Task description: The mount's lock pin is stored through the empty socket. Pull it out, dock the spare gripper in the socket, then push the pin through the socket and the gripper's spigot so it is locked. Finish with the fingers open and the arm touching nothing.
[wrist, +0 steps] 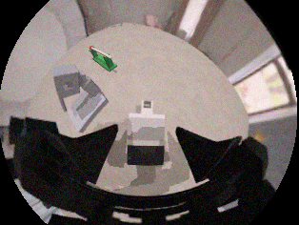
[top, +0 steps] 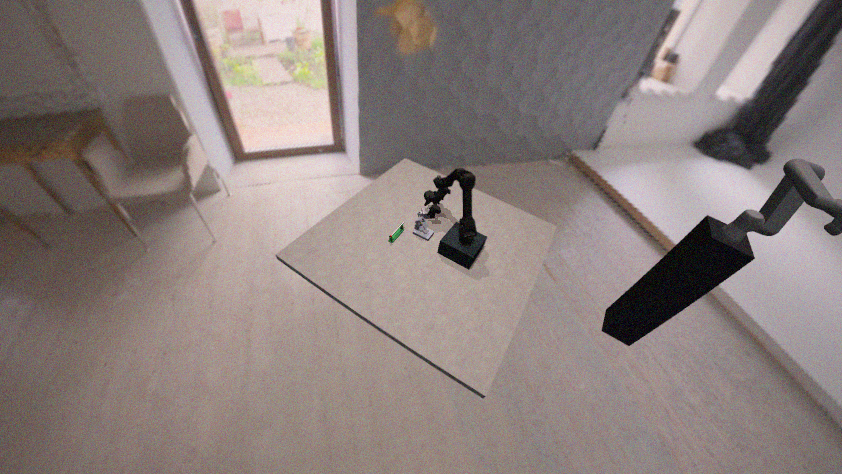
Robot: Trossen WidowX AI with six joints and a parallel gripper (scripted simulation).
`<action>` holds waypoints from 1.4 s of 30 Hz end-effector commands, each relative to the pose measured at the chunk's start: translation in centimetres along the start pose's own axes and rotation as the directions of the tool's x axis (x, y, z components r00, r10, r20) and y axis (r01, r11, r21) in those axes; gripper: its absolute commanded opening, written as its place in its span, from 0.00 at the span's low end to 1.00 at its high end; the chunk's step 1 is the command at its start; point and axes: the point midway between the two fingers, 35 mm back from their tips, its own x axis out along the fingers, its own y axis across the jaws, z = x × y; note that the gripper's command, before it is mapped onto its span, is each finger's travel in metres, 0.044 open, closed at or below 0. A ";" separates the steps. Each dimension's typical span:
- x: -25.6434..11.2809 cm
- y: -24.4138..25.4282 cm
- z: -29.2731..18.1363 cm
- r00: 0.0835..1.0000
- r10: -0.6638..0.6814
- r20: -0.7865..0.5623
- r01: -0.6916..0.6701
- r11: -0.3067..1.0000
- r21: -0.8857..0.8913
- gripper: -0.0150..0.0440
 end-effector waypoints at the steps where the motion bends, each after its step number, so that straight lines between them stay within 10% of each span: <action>1: 0.7 0.1 -0.3 1.000 0.003 0.005 -0.003 1.000 -0.003 1.00; 24: 3.5 0.2 -2.1 1.000 0.003 0.004 -0.003 1.000 -0.003 1.00; 42: 3.1 0.0 -1.8 1.000 0.003 0.004 -0.003 1.000 -0.003 0.43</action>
